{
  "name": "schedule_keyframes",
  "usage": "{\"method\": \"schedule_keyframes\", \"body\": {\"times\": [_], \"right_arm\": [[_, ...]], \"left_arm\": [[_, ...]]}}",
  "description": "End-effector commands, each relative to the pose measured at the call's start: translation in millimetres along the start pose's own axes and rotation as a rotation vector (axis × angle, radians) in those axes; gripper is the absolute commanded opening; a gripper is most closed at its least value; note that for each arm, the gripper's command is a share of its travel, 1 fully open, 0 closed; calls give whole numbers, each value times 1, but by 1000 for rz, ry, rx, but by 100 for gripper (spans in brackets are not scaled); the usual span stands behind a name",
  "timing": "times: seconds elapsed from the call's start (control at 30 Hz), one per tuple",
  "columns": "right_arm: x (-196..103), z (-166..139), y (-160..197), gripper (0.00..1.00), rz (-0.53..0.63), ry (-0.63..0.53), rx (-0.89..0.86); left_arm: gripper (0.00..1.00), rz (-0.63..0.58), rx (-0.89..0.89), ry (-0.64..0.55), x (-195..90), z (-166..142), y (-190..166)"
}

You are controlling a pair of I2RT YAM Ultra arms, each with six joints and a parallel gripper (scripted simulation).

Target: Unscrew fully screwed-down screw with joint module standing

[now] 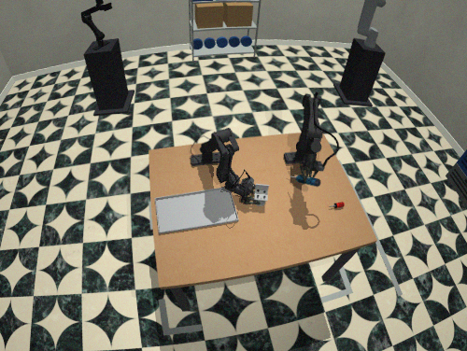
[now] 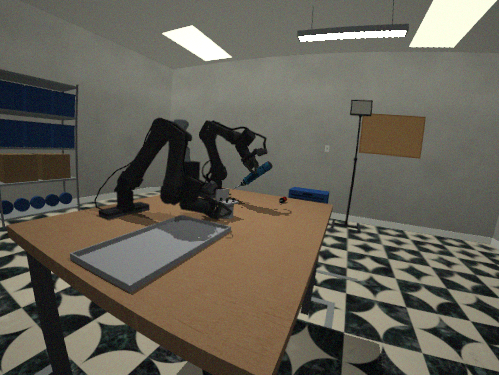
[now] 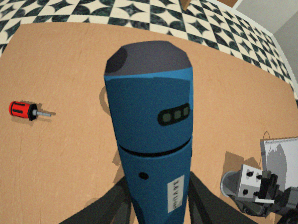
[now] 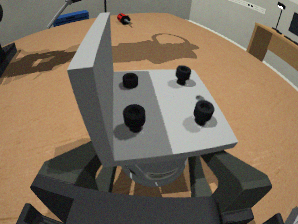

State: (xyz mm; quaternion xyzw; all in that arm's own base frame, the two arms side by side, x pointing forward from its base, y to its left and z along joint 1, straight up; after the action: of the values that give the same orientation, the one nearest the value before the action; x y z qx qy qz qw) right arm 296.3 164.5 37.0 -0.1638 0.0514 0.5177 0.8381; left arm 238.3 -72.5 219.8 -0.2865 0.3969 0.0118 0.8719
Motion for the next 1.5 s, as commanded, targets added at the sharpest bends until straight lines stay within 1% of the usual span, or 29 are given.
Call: {"method": "schedule_keyframes", "body": {"times": [0.0,0.03,0.07,0.2,0.23,0.33,0.4,0.5,0.6,0.63,0.7,0.77,0.8,0.9,0.97,1.03,1.17,1.23,1.33,1.37,1.47], "right_arm": [[8,-2,0,59,17,2,1],[8,-2,0,59,17,2,1],[8,-2,0,59,17,2,1],[8,-2,0,59,17,2,1],[8,-2,0,59,17,2,1],[8,-2,0,59,17,2,1],[8,-2,0,59,17,2,1],[8,-2,0,59,17,2,1],[8,-2,0,59,17,2,1],[8,-2,0,59,17,2,1],[8,-2,0,59,17,2,1],[8,-2,0,59,17,2,1],[8,-2,0,59,17,2,1],[8,-2,0,59,17,2,1],[8,-2,0,59,17,2,1],[8,-2,0,59,17,2,1],[8,-2,0,59,17,2,1],[8,-2,0,59,17,2,1],[8,-2,0,59,17,2,1],[8,-2,0,59,17,2,1],[8,-2,0,59,17,2,1]], "left_arm": [[42,-133,87,-99,-9,9,-22],[42,-150,104,-103,-9,8,-25],[42,-167,103,-122,-15,14,-31],[42,-146,97,-117,-10,16,-29],[42,-150,119,-107,-9,4,-24],[42,-198,166,-117,-12,-2,-31],[42,-245,192,-150,-22,4,-44],[42,-272,244,-144,-18,-9,-43],[42,-330,291,-168,-25,-11,-54],[42,-345,289,-186,-30,-5,-59],[42,-320,285,-176,-23,-4,-57],[42,-320,285,-176,-23,-4,-57],[42,-328,304,-170,-23,-15,-51],[42,-381,346,-191,-29,-19,-59],[42,-420,367,-217,-39,-17,-69],[42,-438,402,-211,-34,-28,-65],[42,-510,457,-243,-44,-32,-76],[42,-506,457,-243,-42,-28,-82],[42,-498,453,-247,-42,-26,-81],[42,-509,468,-247,-43,-36,-74],[42,-564,503,-273,-51,-40,-80]]}}
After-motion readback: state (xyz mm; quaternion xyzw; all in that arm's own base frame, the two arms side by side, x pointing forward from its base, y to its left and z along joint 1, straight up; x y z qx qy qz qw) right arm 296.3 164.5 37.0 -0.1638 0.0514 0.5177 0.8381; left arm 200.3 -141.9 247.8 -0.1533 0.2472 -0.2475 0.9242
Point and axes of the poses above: on each arm, the point where the finger pads meet when closed, its own x axis out along the fingers, its own y axis across the jaws, z = x × y, the point moved 9 cm from there along -x, back along the fingers, and after that the axes turned 13 degrees about -x, right-handed, at the moved point
